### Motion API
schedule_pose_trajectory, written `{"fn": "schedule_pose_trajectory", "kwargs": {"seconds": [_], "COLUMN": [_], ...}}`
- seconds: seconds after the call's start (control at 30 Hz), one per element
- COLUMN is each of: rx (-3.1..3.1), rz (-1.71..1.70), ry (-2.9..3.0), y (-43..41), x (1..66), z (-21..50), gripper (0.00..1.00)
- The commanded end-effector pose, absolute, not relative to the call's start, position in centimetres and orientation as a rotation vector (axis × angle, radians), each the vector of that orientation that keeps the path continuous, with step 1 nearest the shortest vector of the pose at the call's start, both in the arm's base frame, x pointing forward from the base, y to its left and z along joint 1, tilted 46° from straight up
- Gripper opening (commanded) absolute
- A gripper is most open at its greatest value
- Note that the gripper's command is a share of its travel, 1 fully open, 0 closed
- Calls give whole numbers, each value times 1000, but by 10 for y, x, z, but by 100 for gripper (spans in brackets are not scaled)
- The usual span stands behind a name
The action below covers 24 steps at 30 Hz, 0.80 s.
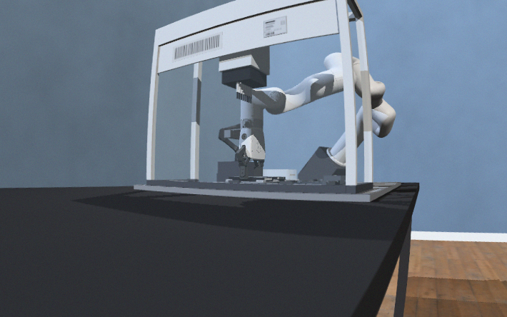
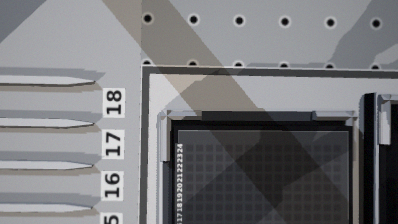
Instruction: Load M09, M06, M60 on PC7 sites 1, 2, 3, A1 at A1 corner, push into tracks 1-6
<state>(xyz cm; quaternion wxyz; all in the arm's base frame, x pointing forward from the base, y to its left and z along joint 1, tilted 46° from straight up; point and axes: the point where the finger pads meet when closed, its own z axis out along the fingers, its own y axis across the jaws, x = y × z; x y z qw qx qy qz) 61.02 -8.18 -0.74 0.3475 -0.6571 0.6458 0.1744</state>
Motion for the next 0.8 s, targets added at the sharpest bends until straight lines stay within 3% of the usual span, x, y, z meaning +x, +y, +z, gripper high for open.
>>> {"fn": "schedule_pose_trajectory", "kwargs": {"seconds": [0.0, 0.17, 0.2, 0.77], "rx": [-1703, -1703, -1703, -1703], "rz": [445, 445, 445, 445], "ry": [1678, 1678, 1678, 1678], "y": [-85, -85, -85, -85], "x": [611, 611, 611, 611], "z": [-6, -6, -6, -6], "gripper": [100, 100, 0, 0]}}
